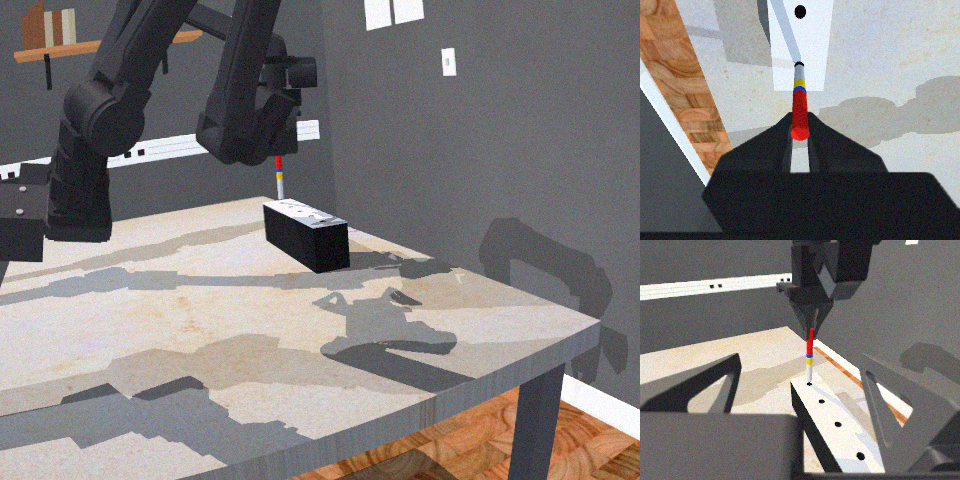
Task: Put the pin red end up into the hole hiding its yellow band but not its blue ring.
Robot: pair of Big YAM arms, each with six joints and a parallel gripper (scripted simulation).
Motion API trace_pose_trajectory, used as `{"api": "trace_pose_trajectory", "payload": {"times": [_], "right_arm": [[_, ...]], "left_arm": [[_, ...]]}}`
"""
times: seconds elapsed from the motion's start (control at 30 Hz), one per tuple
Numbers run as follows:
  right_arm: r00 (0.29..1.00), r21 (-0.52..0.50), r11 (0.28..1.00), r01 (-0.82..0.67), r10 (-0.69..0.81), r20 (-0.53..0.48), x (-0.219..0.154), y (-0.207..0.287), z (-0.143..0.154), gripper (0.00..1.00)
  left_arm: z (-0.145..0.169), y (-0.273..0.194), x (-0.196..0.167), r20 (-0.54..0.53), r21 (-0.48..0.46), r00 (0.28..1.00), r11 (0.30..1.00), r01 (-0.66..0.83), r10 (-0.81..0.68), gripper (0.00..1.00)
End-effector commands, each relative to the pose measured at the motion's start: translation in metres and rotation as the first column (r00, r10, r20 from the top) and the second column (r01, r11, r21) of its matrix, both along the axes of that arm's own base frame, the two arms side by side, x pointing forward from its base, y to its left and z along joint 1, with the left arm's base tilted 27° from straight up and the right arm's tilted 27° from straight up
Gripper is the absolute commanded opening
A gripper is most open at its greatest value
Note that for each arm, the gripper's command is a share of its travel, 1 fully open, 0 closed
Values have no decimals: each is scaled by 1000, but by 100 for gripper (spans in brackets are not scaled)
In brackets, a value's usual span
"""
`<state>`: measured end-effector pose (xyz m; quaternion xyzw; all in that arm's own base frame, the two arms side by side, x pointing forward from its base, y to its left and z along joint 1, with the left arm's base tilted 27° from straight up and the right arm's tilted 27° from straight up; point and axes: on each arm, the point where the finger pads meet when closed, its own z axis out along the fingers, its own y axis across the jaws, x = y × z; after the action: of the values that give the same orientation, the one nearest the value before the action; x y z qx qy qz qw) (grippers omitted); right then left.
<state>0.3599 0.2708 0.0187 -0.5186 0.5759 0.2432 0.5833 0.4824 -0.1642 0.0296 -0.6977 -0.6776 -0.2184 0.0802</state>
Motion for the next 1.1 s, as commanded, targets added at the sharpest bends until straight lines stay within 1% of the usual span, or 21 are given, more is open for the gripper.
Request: {"api": "trace_pose_trajectory", "payload": {"times": [0.0, 0.07, 0.23, 0.27, 0.33, 0.43, 0.5, 0.7, 0.77, 0.8, 0.87, 1.07], "right_arm": [[998, 74, 996, -46, 42, 54, 37, 4, -14, 100], [997, 78, 995, -56, 52, 56, 39, 4, -15, 100], [995, 73, 994, -79, 74, 63, 34, 10, -18, 100], [995, 73, 994, -79, 74, 63, 34, 10, -18, 100], [995, 73, 994, -79, 74, 63, 34, 10, -18, 100], [995, 73, 994, -79, 74, 63, 34, 10, -18, 100], [995, 73, 994, -78, 73, 63, 34, 10, -18, 100], [995, 73, 994, -78, 73, 63, 34, 10, -18, 100], [995, 73, 994, -78, 73, 63, 34, 10, -18, 100], [995, 73, 994, -76, 71, 64, 35, 10, -13, 100], [995, 73, 994, -76, 71, 64, 35, 10, -13, 100], [995, 73, 994, -76, 71, 64, 35, 10, -13, 100]], "left_arm": [[9, -2, 17, 57, -29, 998, 999, -13, 15, 5], [2, -6, 8, 48, -24, 999, 1000, -5, 6, 5], [1, -12, 1, 40, -19, 999, 1000, 25, -24, 5], [7, -16, 9, 54, -26, 998, 999, 32, -30, 5], [8, -21, 17, 62, -29, 997, 999, 37, -35, 5], [9, -19, 14, 63, -29, 997, 999, 40, -38, 5], [14, -8, 14, 67, -30, 998, 999, 25, -22, 5], [16, -7, 15, 70, -32, 997, 999, 21, -19, 5], [12, -7, 20, 50, -27, 999, 1000, 7, -6, 5], [7, -5, 19, 40, -23, 999, 1000, 7, -6, 5], [-4, 1, 11, 15, -8, 1000, 1000, 9, -9, 5], [-11, 5, 14, 23, -12, 1000, 1000, 6, -6, 5]]}}
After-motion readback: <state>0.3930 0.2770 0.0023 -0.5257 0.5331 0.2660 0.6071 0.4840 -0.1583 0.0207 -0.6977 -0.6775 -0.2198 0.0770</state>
